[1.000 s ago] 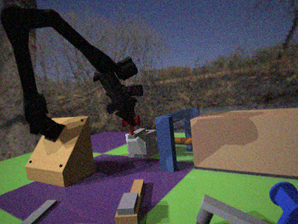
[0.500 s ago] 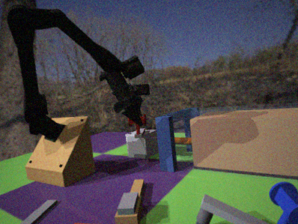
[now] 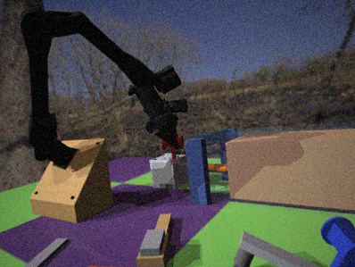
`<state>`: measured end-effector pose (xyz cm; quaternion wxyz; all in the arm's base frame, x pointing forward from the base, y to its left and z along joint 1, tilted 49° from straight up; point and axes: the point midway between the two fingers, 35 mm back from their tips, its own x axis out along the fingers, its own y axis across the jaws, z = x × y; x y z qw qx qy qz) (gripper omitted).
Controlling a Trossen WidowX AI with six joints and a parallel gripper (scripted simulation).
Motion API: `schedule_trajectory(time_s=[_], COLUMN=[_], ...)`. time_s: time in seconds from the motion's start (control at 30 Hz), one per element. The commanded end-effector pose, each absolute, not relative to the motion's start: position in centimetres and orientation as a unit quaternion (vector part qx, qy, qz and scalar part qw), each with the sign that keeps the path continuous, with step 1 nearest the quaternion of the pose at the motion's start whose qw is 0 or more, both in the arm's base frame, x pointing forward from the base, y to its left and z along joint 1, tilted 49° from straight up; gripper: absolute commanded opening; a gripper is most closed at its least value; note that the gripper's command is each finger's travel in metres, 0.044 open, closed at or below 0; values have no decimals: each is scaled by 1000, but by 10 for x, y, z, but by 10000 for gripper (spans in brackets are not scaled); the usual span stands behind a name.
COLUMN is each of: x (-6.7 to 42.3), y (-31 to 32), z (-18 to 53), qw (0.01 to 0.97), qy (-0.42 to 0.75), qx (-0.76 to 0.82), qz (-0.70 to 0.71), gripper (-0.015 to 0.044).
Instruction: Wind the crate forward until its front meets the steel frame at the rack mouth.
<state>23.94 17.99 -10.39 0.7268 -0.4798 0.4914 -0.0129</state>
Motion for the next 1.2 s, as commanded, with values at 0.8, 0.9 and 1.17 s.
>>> schedule_trajectory(time_s=[0.8, 0.9, 1.17], x=[262, 263, 264], y=[213, 217, 226], z=[-134, -138, -147], qw=[733, 733, 734], qy=[492, 492, 492], qx=[-469, -469, -469], qz=[-13, -13, -13], gripper=[0, 0, 0])
